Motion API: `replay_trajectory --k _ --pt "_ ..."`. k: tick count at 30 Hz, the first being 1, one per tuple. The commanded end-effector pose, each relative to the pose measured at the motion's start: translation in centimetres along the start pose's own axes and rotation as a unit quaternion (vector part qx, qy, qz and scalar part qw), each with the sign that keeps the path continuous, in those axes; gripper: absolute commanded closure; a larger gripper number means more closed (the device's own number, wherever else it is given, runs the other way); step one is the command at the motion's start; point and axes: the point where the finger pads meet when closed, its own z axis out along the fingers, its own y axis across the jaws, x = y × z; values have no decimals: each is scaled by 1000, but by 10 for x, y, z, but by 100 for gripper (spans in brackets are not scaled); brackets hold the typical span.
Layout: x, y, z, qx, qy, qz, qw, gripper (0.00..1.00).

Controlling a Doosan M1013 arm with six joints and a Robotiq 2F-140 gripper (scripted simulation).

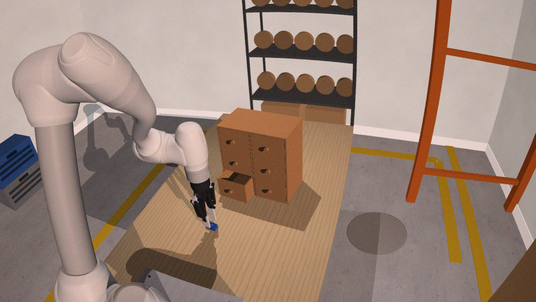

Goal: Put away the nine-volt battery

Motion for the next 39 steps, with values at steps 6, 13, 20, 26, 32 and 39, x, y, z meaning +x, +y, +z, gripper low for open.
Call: replay_trajectory --k 6,13,20,26,32,39 --pt "2 -1 11 1 3 0 1000 74" --pt "2 -1 22 1 3 0 1000 74" --pt "3 -1 26 1 3 0 1000 74" --pt "3 -1 26 1 3 0 1000 74" --pt "3 -1 26 1 3 0 1000 74" --pt "3 -1 26 1 3 0 1000 86"
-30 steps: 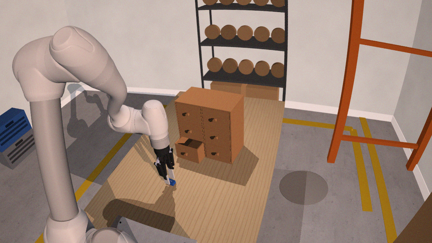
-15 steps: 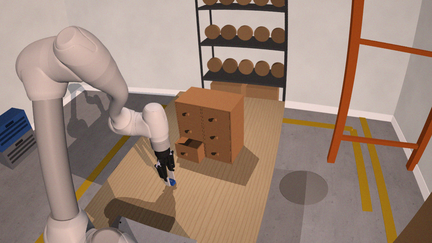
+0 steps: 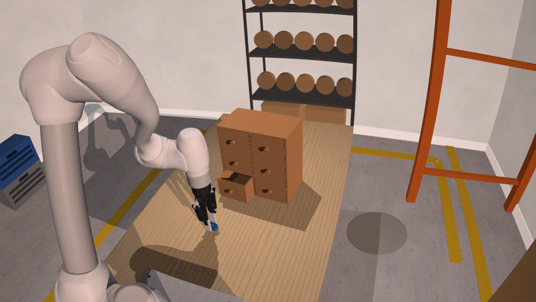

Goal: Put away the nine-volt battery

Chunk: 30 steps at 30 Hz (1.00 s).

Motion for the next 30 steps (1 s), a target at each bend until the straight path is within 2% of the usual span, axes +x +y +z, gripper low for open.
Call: replay_trajectory --k 1,21,23,25,30 --pt "2 -2 2 1 2 0 1000 86" --pt "2 -2 0 1 2 0 1000 86" --pt "2 -2 -9 1 2 0 1000 86" --pt "2 -2 -9 1 2 0 1000 86" --pt "2 -2 -64 1 2 0 1000 86"
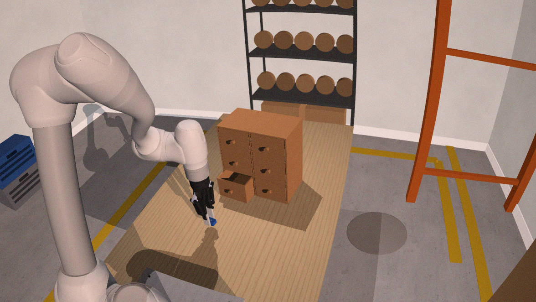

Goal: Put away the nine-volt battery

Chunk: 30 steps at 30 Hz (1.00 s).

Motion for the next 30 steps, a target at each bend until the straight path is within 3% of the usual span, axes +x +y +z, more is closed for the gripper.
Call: replay_trajectory --k 1,5,18,22,27,29,30 --pt "3 1 -43 -1 3 0 1000 86" --pt "3 1 -65 -1 3 0 1000 86" --pt "3 2 -66 -1 3 18 1000 86" --pt "7 9 -66 0 3 112 994 86" --pt "16 24 -66 1 5 290 957 86" --pt "16 24 -66 1 5 290 957 86" --pt "19 27 -66 1 5 357 934 86"
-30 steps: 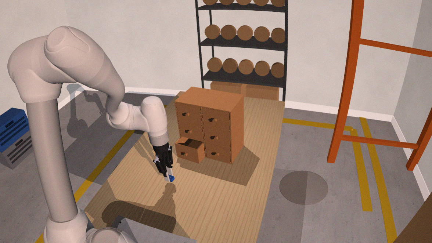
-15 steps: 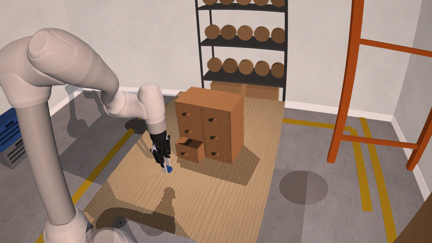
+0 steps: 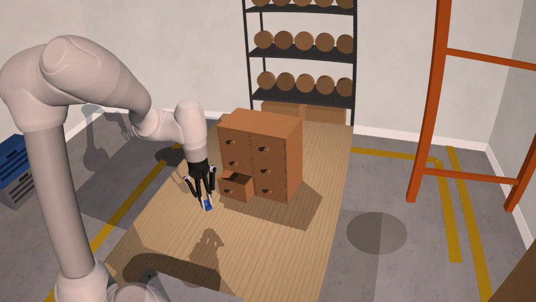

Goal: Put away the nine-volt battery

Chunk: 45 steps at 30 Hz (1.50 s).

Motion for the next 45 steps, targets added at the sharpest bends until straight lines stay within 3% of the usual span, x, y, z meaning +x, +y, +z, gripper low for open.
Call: replay_trajectory --k 1,7,14,20,31,45 --pt "12 5 0 -6 -7 139 990 86" --pt "29 14 0 -4 -1 316 949 86" --pt "35 17 1 -10 -6 498 867 86" --pt "35 17 -2 -10 -6 498 867 86" --pt "36 17 -30 -10 -6 498 867 86" --pt "36 16 -31 -14 0 498 867 86"
